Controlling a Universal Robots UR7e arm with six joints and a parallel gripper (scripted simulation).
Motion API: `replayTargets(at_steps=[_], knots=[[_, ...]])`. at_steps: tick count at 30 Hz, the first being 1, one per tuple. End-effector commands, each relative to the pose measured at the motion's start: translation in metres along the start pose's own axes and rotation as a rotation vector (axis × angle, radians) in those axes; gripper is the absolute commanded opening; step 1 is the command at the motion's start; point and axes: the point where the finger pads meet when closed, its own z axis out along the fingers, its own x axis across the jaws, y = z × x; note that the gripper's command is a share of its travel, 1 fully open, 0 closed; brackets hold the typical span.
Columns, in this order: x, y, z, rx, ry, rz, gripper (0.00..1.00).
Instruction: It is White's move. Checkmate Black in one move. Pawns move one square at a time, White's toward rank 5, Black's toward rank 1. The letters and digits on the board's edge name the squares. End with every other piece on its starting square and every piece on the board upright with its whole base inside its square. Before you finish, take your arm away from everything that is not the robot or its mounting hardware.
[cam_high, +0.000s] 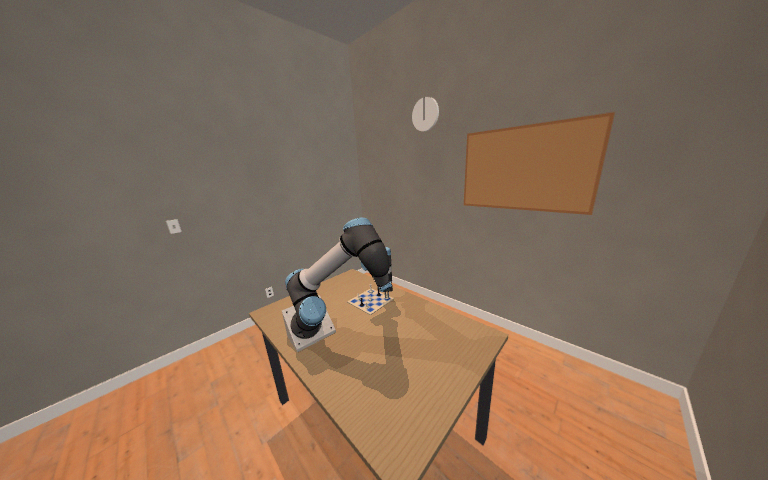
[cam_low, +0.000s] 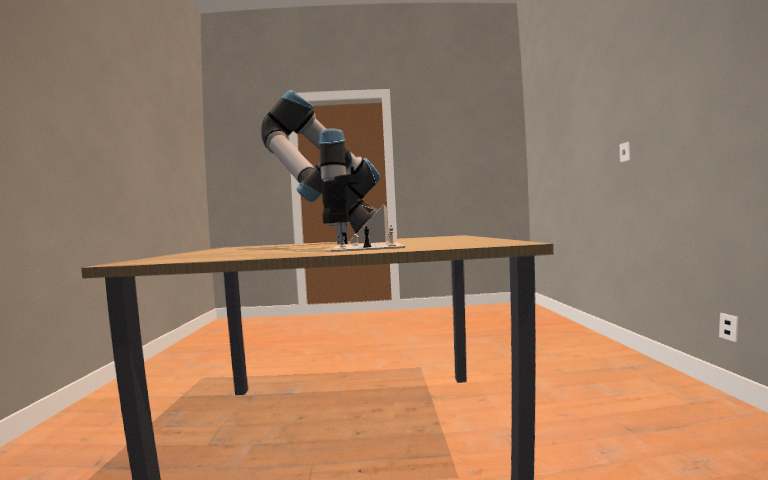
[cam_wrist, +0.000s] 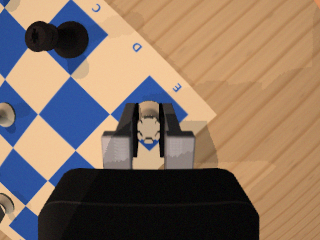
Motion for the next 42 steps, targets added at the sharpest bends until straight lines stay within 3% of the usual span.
replayTargets(at_steps=[1, 42], knots=[[0.0003, -0.0002, -0.0005, 0.001, 0.001, 0.0, 0.0], [0.0003, -0.0002, 0.0033, 0.001, 0.001, 0.0, 0.0]])
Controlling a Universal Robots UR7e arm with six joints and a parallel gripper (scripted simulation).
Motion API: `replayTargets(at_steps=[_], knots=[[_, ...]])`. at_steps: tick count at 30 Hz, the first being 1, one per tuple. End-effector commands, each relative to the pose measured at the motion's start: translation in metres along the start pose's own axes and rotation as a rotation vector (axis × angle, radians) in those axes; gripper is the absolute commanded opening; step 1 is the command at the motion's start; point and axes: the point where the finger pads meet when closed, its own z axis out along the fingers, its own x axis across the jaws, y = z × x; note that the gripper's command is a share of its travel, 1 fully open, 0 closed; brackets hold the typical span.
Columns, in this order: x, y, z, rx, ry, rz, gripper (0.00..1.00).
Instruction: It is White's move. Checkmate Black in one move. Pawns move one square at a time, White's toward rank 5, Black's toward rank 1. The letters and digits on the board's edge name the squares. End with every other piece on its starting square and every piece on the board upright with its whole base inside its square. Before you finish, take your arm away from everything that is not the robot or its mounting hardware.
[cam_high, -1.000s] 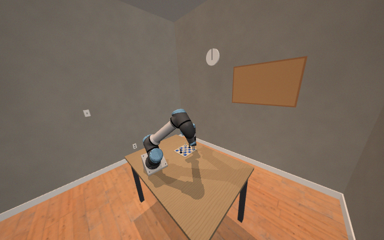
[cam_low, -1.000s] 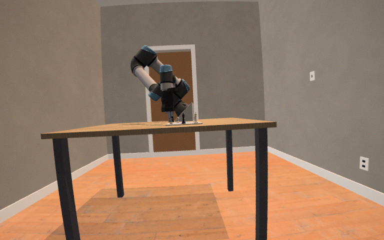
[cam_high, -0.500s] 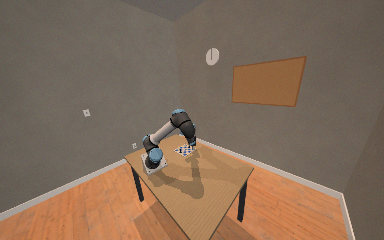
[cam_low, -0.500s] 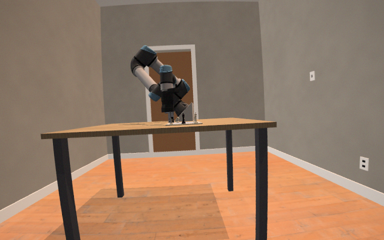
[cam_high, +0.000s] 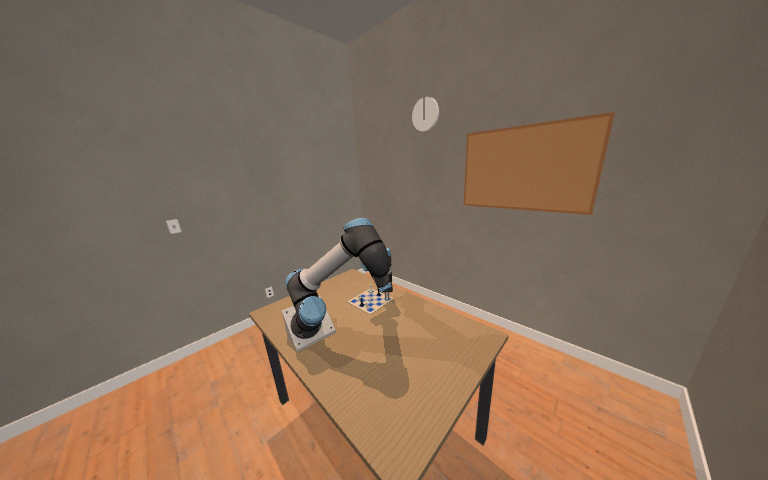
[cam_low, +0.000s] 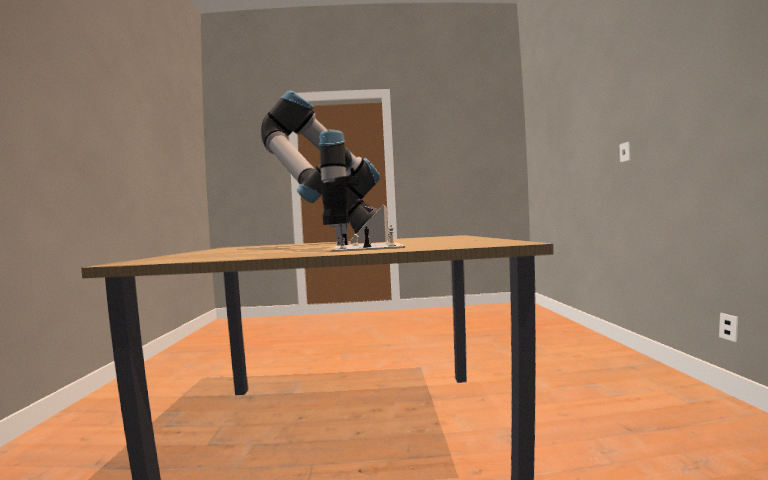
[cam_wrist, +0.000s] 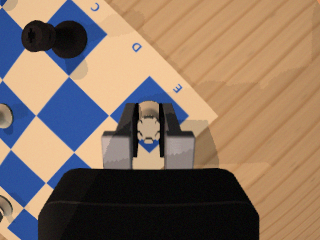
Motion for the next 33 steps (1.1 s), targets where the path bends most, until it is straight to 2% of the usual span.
replayTargets(at_steps=[1, 16, 17, 19, 20, 22, 23, 27, 28, 30, 31, 33], knots=[[0.0003, -0.0002, -0.0006, 0.001, 0.001, 0.0, 0.0], [0.0003, -0.0002, -0.0006, 0.001, 0.001, 0.0, 0.0], [0.0003, -0.0002, -0.0006, 0.001, 0.001, 0.0, 0.15], [0.0003, -0.0002, -0.0006, 0.001, 0.001, 0.0, 0.15], [0.0003, -0.0002, -0.0006, 0.001, 0.001, 0.0, 0.29], [0.0003, -0.0002, -0.0006, 0.001, 0.001, 0.0, 0.29], [0.0003, -0.0002, -0.0006, 0.001, 0.001, 0.0, 0.44], [0.0003, -0.0002, -0.0006, 0.001, 0.001, 0.0, 0.44], [0.0003, -0.0002, -0.0006, 0.001, 0.001, 0.0, 0.58], [0.0003, -0.0002, -0.0006, 0.001, 0.001, 0.0, 0.58], [0.0003, -0.0002, -0.0006, 0.001, 0.001, 0.0, 0.73], [0.0003, -0.0002, -0.0006, 0.001, 0.001, 0.0, 0.73]])
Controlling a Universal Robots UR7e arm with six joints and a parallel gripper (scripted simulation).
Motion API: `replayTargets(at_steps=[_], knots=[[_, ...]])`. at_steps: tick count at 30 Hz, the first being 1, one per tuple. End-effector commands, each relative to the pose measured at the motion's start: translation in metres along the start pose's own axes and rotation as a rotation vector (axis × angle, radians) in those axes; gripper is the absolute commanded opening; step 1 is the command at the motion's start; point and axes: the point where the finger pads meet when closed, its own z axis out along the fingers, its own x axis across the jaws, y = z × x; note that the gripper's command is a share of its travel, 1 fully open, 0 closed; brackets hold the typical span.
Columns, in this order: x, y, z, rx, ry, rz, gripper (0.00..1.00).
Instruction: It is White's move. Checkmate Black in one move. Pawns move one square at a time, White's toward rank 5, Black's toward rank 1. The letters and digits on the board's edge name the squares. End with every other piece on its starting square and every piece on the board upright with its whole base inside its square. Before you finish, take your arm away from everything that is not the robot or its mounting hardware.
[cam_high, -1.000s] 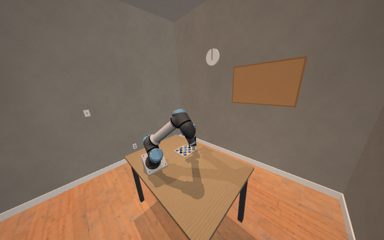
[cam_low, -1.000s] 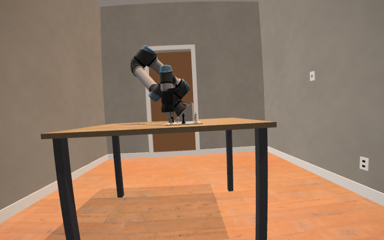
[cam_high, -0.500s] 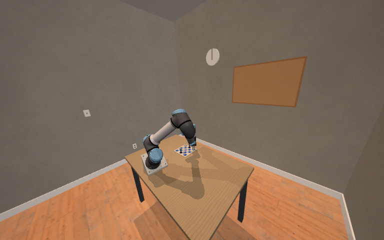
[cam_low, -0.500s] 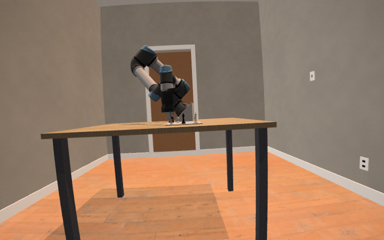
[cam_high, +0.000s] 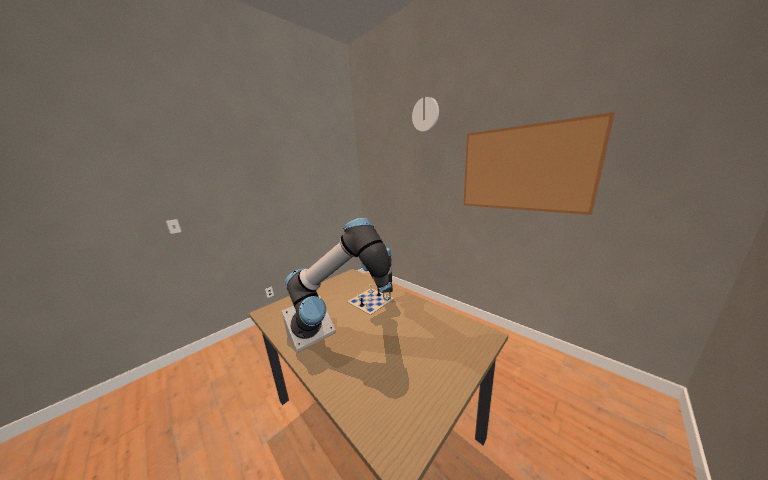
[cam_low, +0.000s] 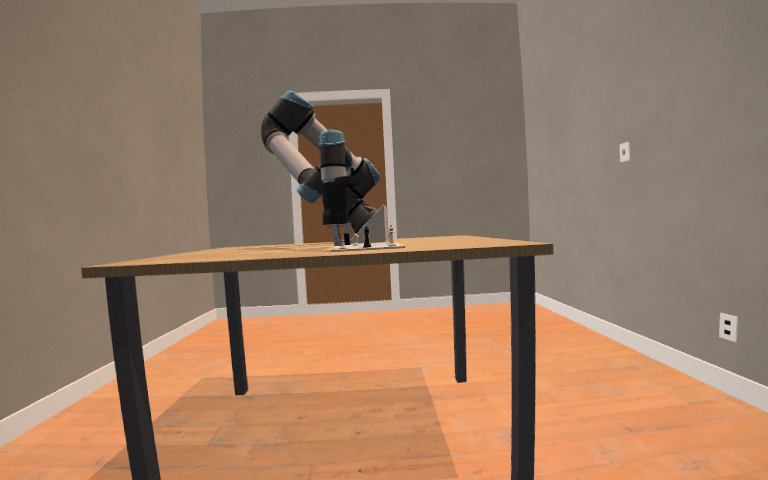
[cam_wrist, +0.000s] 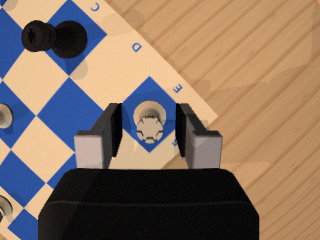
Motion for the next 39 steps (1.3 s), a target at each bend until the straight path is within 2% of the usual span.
replayTargets(at_steps=[1, 14, 18, 25, 27, 34, 39], knots=[[0.0, 0.0, -0.001, 0.001, 0.001, 0.0, 0.73], [0.0, 0.0, -0.006, 0.001, 0.001, 0.0, 0.73], [0.0, 0.0, -0.019, 0.001, 0.001, 0.0, 0.73], [0.0, 0.0, -0.057, 0.001, 0.001, 0.0, 0.73], [0.0, 0.0, -0.057, 0.001, 0.001, 0.0, 0.73], [0.0, 0.0, -0.085, 0.001, 0.001, 0.0, 0.73], [0.0, 0.0, -0.091, 0.001, 0.001, 0.0, 0.73]])
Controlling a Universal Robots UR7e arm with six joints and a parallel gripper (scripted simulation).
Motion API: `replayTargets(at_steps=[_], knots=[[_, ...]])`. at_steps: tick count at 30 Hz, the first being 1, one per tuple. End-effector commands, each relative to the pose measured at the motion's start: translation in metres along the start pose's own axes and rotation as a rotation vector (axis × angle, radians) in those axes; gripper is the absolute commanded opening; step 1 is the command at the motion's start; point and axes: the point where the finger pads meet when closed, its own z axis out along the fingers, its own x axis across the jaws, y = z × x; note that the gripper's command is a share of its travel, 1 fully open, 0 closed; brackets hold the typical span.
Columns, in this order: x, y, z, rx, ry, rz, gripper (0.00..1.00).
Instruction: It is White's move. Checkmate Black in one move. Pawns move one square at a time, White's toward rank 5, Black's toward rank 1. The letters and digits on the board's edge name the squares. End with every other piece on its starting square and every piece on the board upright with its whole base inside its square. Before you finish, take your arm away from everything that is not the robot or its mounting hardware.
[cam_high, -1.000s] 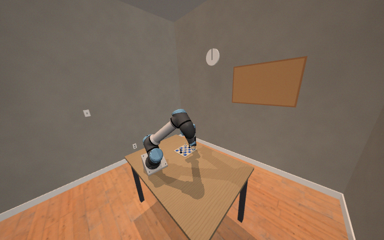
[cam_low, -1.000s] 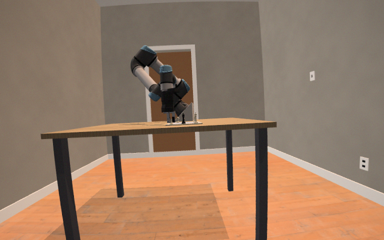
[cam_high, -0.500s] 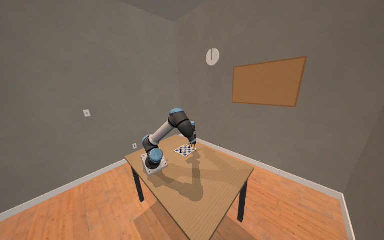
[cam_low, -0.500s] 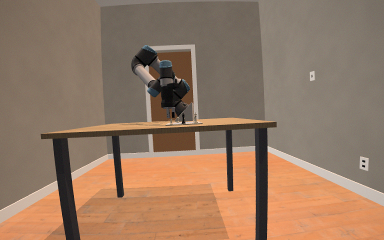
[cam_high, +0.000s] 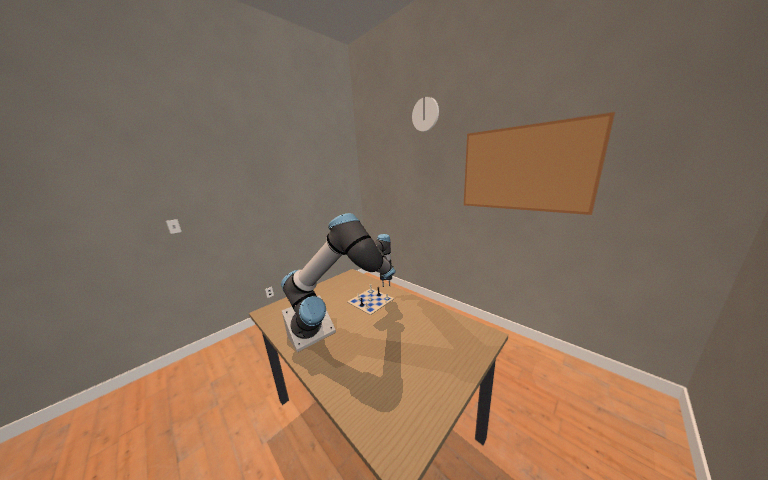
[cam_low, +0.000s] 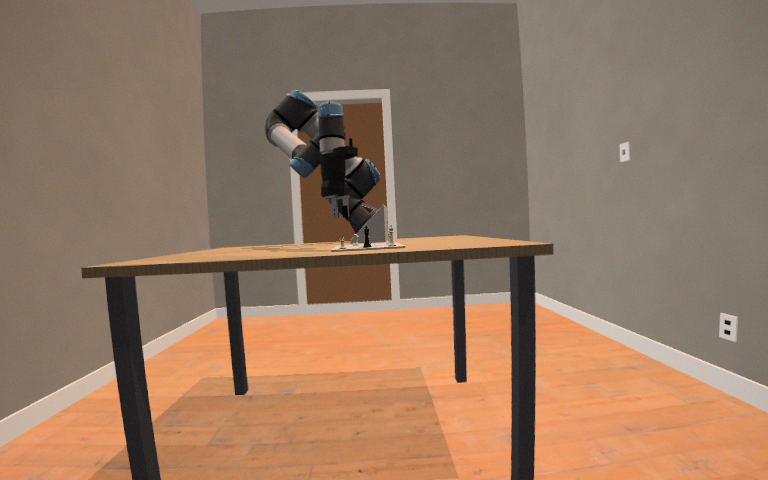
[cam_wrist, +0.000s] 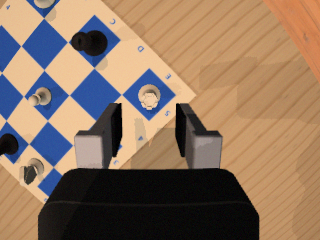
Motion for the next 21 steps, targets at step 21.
replayTargets(at_steps=[21], knots=[[-0.0002, 0.0, -0.0055, 0.0, 0.0, 0.0, 1.0]])
